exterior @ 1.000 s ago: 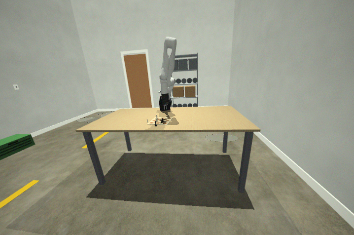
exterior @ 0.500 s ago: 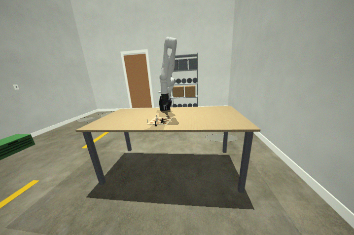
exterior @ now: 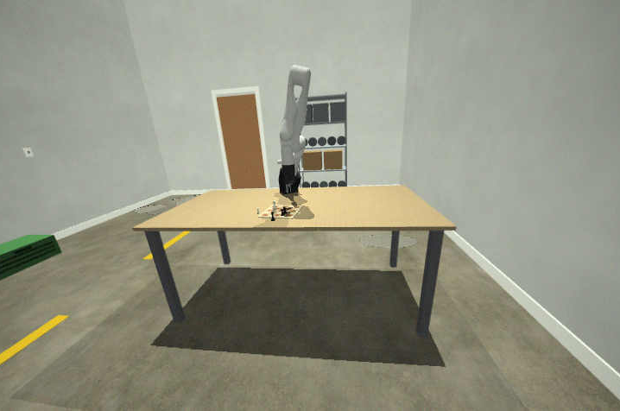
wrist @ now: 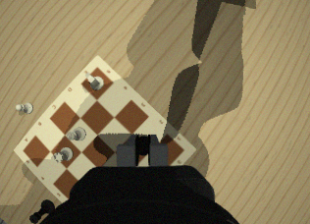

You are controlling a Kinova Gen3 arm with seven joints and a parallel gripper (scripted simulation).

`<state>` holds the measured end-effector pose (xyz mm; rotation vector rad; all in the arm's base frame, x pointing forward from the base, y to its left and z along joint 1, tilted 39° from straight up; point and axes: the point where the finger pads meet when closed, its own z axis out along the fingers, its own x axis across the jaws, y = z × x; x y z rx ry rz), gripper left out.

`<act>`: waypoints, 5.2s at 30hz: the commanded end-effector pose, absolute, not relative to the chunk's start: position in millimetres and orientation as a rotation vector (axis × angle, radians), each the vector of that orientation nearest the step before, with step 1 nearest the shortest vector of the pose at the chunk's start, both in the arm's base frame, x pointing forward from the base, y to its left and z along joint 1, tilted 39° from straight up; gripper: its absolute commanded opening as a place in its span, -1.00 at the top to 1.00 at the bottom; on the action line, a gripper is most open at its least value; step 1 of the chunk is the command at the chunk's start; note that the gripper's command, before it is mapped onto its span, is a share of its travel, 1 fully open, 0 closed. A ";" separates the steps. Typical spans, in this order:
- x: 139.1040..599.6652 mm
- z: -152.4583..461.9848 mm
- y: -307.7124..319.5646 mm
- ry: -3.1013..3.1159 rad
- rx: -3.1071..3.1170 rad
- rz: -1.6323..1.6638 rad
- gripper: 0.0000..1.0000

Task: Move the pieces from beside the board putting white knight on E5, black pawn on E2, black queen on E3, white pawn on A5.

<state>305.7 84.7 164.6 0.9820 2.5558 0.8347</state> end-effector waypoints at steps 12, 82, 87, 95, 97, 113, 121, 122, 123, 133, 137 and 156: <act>310.0 152.6 95.6 2.564 0.956 0.840 1.00; 336.8 103.1 122.1 2.567 0.950 0.847 1.00; 337.8 101.3 123.0 2.565 0.951 0.848 1.00; 338.7 97.7 124.9 2.567 0.953 0.849 1.00; 339.0 96.4 125.5 2.568 0.953 0.849 1.00; 339.7 91.9 127.4 2.572 0.956 0.846 1.00; 339.8 91.7 127.5 2.572 0.956 0.846 1.00; 339.8 91.7 127.5 2.572 0.956 0.846 1.00; 339.8 91.7 127.5 2.572 0.956 0.846 1.00; 339.8 91.7 127.5 2.572 0.956 0.846 1.00; 339.8 91.7 127.5 2.572 0.956 0.846 1.00; 339.8 91.7 127.5 2.572 0.956 0.846 1.00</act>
